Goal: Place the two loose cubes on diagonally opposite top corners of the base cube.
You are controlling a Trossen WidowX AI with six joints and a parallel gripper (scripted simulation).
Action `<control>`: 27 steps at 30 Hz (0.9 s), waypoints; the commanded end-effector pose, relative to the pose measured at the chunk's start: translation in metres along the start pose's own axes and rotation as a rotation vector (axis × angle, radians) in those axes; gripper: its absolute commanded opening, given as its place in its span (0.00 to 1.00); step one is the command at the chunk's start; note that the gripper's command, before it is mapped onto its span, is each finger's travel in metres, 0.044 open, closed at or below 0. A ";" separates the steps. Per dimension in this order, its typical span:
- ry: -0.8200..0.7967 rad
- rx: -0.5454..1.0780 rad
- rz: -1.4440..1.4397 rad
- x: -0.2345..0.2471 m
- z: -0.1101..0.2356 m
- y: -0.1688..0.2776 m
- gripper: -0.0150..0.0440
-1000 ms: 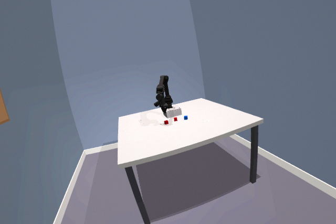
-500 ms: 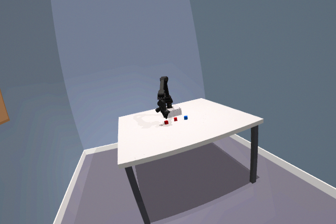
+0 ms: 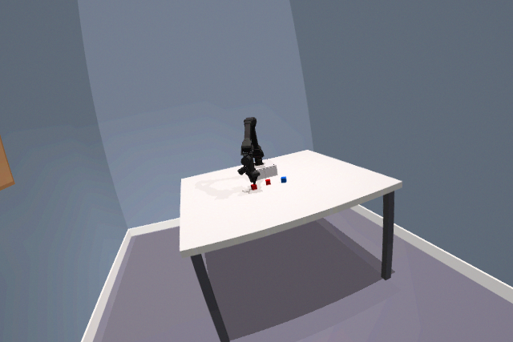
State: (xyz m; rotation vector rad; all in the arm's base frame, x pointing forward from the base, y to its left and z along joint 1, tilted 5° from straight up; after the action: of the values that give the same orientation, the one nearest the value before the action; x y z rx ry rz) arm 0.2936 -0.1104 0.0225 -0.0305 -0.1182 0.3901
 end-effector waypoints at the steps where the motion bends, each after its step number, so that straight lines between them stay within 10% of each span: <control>1: 0.009 0.015 -0.004 -0.003 -0.010 0.004 0.70; 13: 0.009 0.015 -0.004 -0.003 -0.026 0.004 0.70; 19: 0.009 0.015 -0.004 -0.003 -0.026 0.004 0.44; 27: 0.009 0.015 -0.004 -0.002 -0.015 0.003 0.43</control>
State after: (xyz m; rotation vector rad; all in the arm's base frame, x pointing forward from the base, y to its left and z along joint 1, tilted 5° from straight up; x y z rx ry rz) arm 0.2907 -0.1082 -0.0003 -0.0175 -0.0991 0.3893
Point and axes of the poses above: the point midway between the two fingers, 35 mm back from their tips, its own z axis back along the fingers, its own x axis across the jaws, y = z × x, the point moved 1 cm from there along z, back along the fingers, and after that the axes turned 13 degrees about z, right-handed, at the moved point
